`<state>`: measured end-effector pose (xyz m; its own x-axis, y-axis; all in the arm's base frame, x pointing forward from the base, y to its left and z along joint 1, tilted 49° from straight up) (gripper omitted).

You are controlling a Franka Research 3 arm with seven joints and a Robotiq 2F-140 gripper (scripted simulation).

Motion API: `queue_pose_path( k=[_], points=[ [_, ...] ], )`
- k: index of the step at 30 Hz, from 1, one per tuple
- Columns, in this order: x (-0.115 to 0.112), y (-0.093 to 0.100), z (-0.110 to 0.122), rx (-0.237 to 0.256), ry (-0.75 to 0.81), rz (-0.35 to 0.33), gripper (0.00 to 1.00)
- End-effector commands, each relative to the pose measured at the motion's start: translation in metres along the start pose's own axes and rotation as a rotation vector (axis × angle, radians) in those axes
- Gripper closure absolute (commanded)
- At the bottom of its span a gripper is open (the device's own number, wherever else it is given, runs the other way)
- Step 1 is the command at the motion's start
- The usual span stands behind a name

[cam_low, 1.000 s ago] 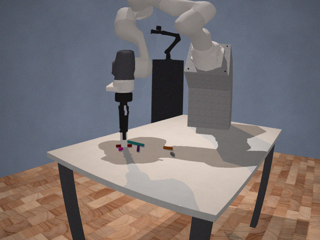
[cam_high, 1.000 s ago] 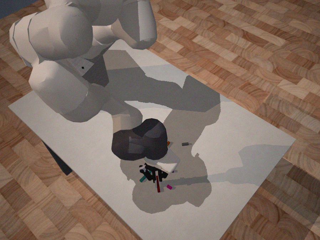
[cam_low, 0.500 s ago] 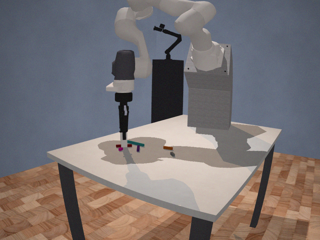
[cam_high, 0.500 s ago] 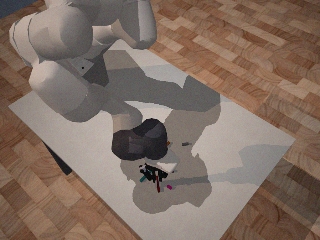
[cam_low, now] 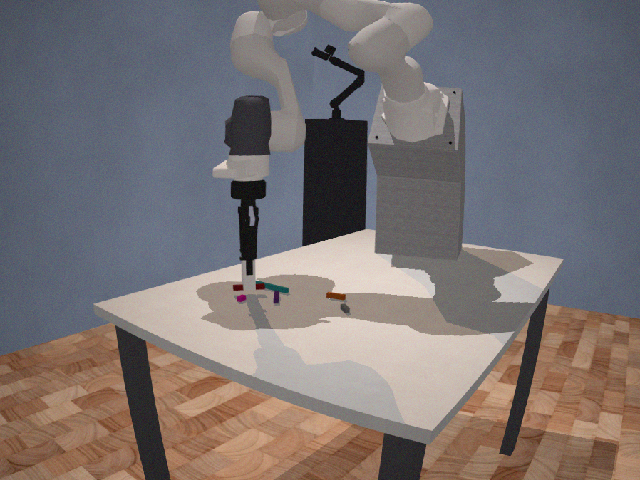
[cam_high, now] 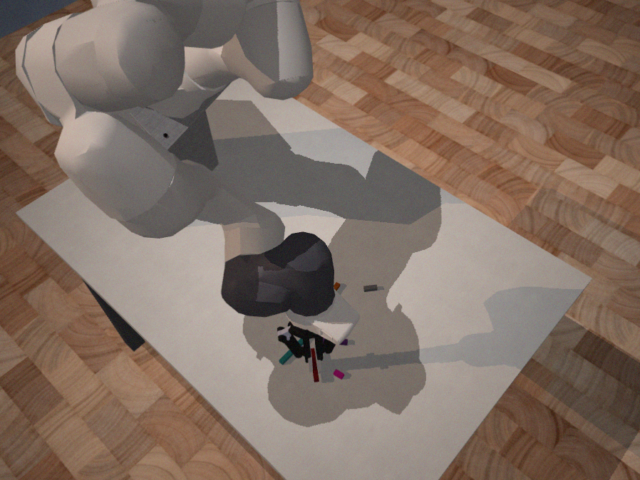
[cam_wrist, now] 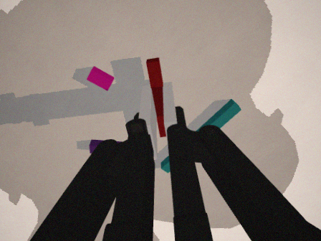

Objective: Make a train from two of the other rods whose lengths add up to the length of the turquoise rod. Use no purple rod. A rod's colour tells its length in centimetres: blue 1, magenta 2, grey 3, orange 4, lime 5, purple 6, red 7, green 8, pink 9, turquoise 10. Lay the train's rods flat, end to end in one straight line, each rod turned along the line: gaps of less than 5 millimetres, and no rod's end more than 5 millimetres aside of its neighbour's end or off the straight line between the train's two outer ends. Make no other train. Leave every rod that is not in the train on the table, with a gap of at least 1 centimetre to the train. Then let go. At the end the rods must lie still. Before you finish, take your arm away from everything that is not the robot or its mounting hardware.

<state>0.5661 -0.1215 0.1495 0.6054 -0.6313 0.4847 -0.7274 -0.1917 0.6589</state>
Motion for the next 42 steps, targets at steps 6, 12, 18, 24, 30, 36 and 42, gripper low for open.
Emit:
queue_pose_path(
  k=[6,12,18,24,30,36,42],
  points=[
    [0.002,0.042,0.000,0.001,0.003,0.002,0.97],
    [0.002,0.080,0.000,0.001,0.003,0.002,0.97],
    [0.002,0.089,0.000,0.001,0.003,0.002,0.97],
    [0.002,0.089,0.000,0.001,0.003,0.002,0.97],
    [-0.008,0.088,-0.028,-0.009,0.179,-0.004,0.97],
    [-0.020,0.086,-0.057,-0.017,0.368,-0.009,0.97],
    [-0.033,0.085,-0.081,-0.021,0.528,-0.012,0.97]
  ],
)
Point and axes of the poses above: the point where the finger pads meet when closed, its own y axis back along the fingers, its own z axis across the jaws, x = y × z, the point moved 5 cm from there along y, back along the fingers, and after that the axes turned 4 degrees about y, right-handed, at the moved point
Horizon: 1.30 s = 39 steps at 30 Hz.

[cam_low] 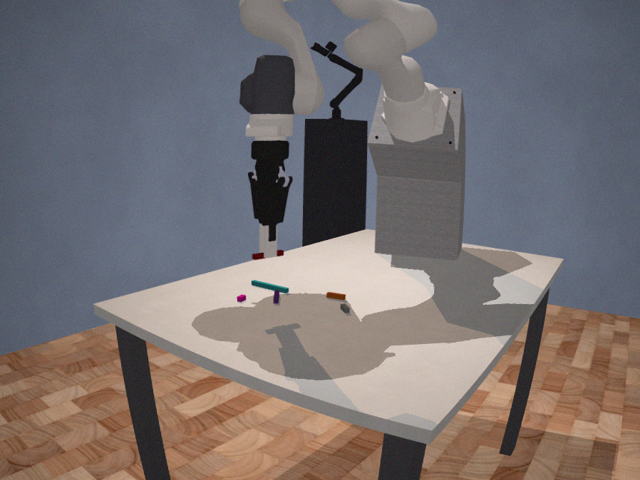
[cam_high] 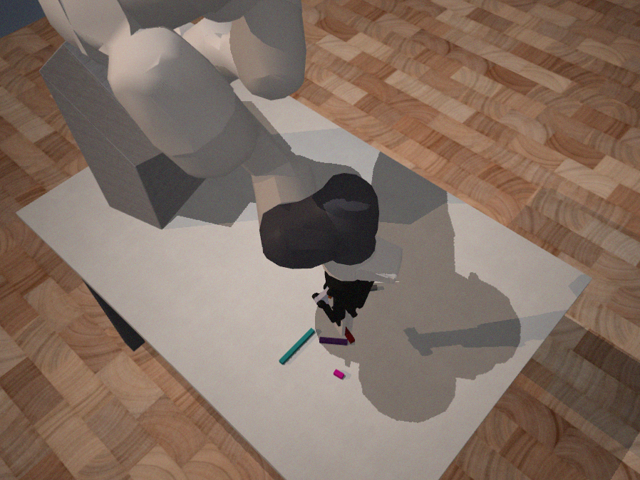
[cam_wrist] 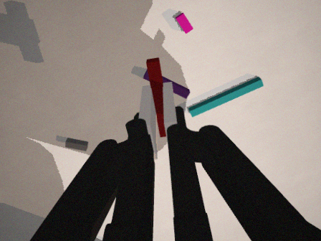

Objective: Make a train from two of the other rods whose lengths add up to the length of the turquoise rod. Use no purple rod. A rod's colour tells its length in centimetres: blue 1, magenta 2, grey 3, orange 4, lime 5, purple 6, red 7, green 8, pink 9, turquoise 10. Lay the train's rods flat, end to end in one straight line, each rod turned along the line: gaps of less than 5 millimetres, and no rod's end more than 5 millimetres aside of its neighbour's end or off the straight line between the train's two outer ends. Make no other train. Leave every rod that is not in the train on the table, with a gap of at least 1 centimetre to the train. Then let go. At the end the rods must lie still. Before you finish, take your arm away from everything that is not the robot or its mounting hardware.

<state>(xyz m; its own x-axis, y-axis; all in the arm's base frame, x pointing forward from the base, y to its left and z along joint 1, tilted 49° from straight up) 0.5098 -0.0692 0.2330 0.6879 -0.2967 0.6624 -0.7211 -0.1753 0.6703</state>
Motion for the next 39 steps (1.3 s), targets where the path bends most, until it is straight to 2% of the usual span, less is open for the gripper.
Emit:
queue_pose_path(
  k=[1,12,14,15,29,31,32,35,39],
  points=[
    [-0.002,0.000,-0.018,0.001,0.167,-0.008,0.97],
    [-0.013,0.000,-0.074,-0.001,0.494,-0.008,0.97],
    [-0.013,0.000,-0.074,-0.001,0.494,-0.008,0.97],
    [-0.017,0.000,-0.086,-0.001,0.568,-0.006,0.97],
    [-0.046,0.004,-0.154,0.007,0.983,0.008,0.97],
    [-0.046,0.004,-0.154,0.007,0.983,0.008,0.97],
    [-0.052,0.005,-0.166,0.009,1.058,0.013,0.97],
    [-0.060,0.006,-0.179,0.012,1.144,0.019,0.97],
    [-0.062,0.006,-0.182,0.013,1.162,0.020,0.97]
  ],
)
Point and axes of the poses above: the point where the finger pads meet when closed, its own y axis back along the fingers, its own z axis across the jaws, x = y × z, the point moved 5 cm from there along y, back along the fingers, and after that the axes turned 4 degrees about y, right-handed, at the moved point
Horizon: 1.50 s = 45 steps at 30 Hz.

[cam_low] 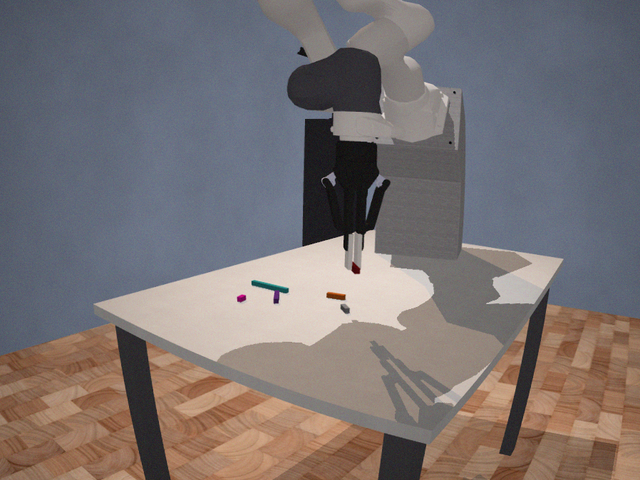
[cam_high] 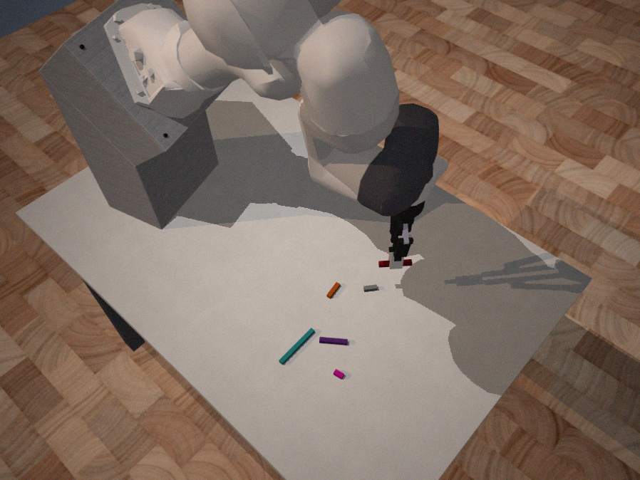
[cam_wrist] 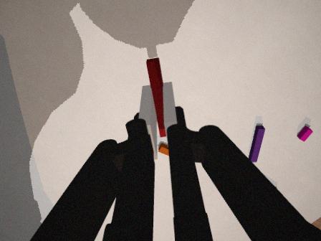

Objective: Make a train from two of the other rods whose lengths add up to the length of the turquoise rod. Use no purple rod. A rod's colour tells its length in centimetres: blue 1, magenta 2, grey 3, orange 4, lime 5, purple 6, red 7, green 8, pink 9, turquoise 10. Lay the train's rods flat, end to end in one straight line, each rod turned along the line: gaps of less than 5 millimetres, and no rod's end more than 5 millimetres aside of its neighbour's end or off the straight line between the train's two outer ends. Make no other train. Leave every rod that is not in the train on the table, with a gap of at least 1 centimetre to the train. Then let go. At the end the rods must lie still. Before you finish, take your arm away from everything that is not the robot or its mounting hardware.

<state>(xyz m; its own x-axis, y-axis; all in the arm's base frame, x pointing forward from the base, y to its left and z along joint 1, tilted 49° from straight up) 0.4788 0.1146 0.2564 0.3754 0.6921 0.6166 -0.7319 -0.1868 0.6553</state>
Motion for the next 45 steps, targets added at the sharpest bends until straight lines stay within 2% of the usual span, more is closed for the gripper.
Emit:
queue_pose_path(
  k=[1,12,17,24,26,38,45],
  points=[
    [0.003,0.001,-0.003,0.006,0.071,0.001,0.97],
    [0.003,0.000,-0.003,0.006,0.071,0.001,0.97],
    [0.003,-0.006,-0.003,0.006,0.071,0.001,0.97],
    [0.003,-0.029,-0.003,0.006,0.071,0.001,0.97],
    [0.003,-0.029,-0.003,0.006,0.071,0.001,0.97],
    [0.003,-0.077,-0.003,0.006,0.071,0.001,0.97],
    [0.003,-0.086,-0.003,0.006,0.071,0.001,0.97]
  ],
)
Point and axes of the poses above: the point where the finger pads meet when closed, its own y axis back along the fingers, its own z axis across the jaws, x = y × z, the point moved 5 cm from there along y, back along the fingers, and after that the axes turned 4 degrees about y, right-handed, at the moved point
